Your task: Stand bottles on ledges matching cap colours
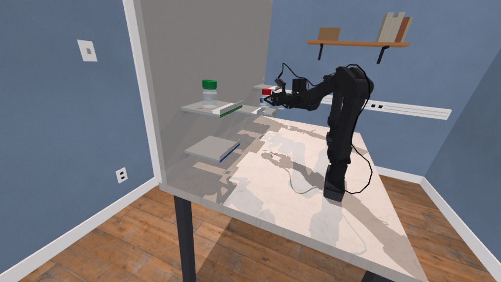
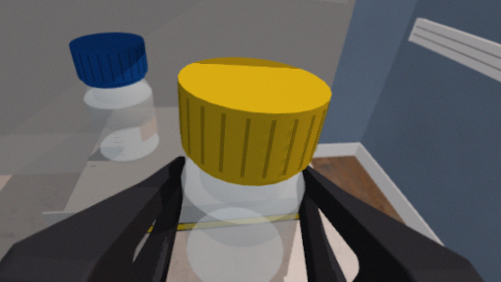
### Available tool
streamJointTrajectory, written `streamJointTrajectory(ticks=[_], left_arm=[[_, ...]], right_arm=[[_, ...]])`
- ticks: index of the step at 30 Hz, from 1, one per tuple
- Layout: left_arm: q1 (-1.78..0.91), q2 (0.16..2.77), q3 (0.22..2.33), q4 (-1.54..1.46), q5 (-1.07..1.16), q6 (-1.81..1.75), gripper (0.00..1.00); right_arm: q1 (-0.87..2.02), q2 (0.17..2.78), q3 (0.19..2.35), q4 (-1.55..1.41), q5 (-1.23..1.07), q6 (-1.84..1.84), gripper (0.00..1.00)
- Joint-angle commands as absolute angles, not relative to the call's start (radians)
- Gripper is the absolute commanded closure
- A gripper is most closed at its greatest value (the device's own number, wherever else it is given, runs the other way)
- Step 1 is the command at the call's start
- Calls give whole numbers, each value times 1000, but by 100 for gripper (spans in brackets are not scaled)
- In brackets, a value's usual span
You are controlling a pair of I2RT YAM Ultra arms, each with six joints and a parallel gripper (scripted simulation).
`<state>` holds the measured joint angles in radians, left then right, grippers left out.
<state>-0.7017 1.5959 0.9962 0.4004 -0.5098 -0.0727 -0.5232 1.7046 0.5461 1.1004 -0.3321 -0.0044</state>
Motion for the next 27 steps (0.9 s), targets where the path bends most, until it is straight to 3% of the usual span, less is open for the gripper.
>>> streamJointTrajectory(ticks=[1,27], left_arm=[[-703,1572,989,470,-481,-58,50],[-698,1561,1070,418,-464,-57,50]], right_arm=[[-514,1701,579,1138,-320,1,48],[-500,1685,652,1067,-298,1,48]])
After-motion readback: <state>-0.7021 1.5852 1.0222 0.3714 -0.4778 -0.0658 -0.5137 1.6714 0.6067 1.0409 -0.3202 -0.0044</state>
